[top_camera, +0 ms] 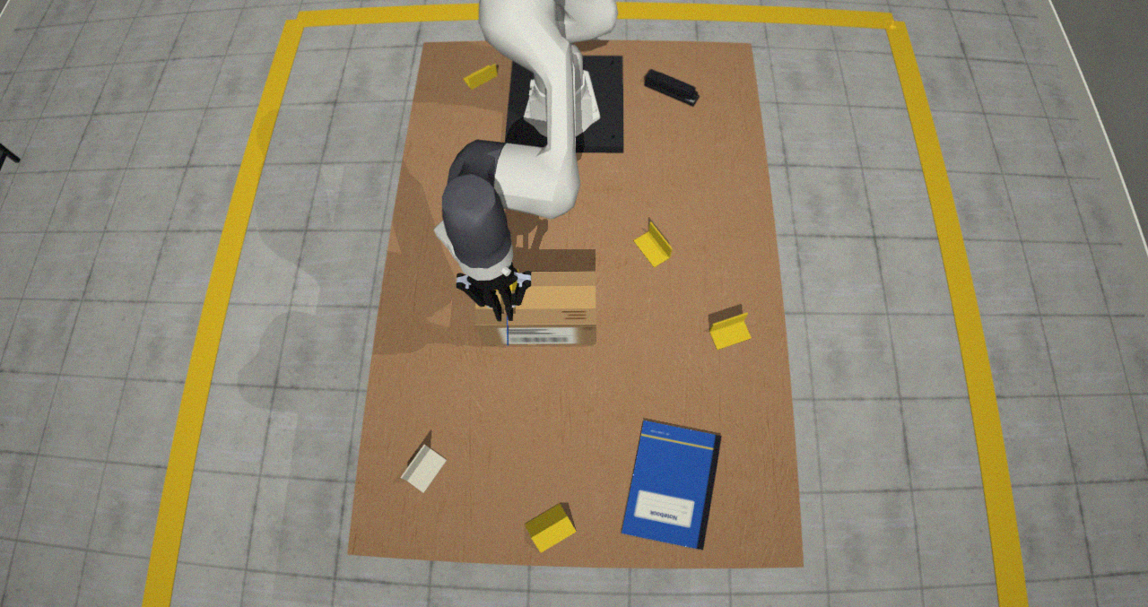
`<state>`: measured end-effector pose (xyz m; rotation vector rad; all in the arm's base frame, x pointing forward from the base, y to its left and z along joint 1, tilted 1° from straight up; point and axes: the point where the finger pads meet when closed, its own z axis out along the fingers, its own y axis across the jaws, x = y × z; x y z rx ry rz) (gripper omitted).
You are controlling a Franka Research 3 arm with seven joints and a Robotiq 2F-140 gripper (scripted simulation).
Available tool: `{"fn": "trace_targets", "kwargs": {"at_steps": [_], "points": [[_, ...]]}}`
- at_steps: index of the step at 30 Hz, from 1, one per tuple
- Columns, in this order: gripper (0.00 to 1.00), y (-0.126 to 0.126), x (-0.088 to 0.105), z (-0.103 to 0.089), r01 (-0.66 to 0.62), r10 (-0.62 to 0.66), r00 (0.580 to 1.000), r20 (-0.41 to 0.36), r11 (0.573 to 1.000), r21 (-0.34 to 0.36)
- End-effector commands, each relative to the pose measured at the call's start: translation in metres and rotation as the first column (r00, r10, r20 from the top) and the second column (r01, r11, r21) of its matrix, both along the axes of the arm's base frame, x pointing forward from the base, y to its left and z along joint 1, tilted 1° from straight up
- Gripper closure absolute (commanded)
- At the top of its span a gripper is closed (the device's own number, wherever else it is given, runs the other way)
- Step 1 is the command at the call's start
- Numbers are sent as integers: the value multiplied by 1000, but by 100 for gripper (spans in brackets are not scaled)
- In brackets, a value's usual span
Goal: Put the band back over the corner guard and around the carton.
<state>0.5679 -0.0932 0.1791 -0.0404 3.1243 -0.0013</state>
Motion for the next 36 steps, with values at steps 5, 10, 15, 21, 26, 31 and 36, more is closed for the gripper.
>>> {"fn": "trace_targets", "kwargs": {"at_steps": [5,10,15,21,26,31,36], "points": [[82,0,-1,-2,-9,9,1000,-5,1000,2],[82,0,-1,-2,-9,9,1000,-5,1000,2],[82,0,-1,-4,-9,9,1000,-5,1000,2],[82,0,-1,-6,-9,9,1000,-5,1000,2],[82,0,-1,-10,-9,9,1000,-5,1000,2],[82,0,-1,-13,-9,9,1000,-5,1000,2],[82,0,-1,-16,-9,9,1000,-5,1000,2]]}}
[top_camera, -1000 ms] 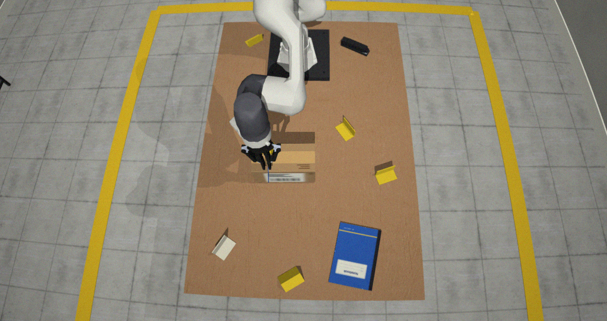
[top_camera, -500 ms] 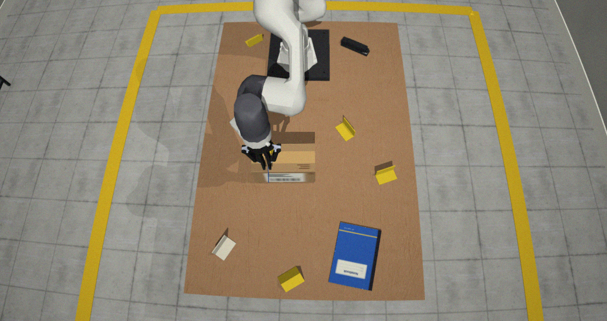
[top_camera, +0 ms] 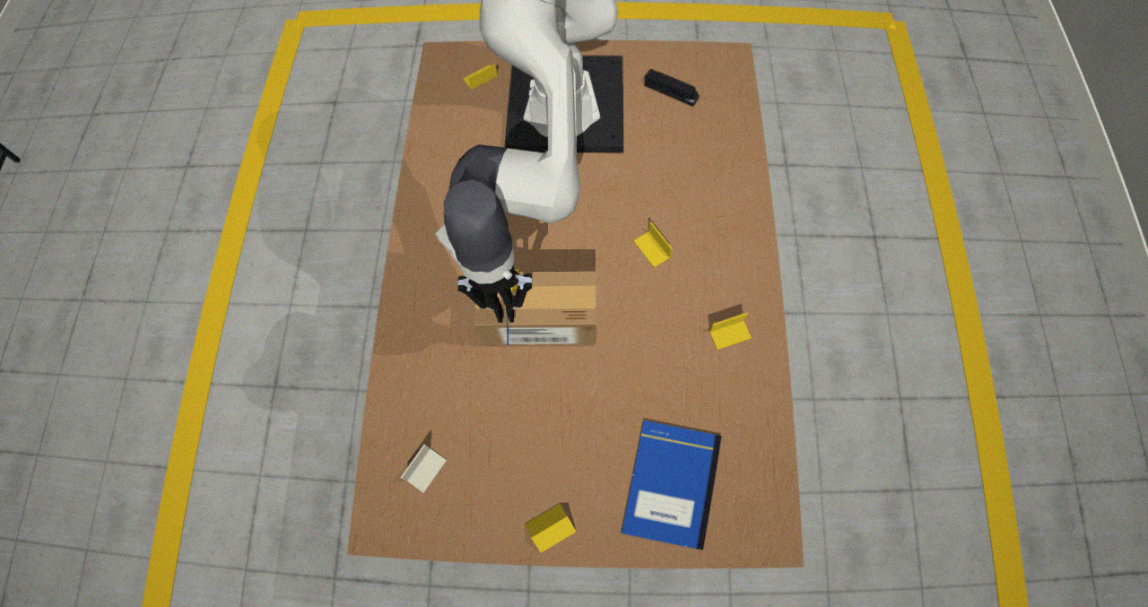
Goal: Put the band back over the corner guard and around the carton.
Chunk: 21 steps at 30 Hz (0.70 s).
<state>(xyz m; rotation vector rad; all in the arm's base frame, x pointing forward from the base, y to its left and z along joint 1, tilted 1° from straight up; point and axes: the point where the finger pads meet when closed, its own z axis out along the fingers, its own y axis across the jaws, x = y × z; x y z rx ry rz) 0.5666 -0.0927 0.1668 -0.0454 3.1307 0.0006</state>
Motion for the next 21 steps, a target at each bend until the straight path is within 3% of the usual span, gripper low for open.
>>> {"fn": "trace_targets", "kwargs": {"at_steps": [1,21], "points": [[82,0,1,-4,-6,6,1000,2,1000,1],[82,0,1,-13,-6,6,1000,2,1000,1]]}}
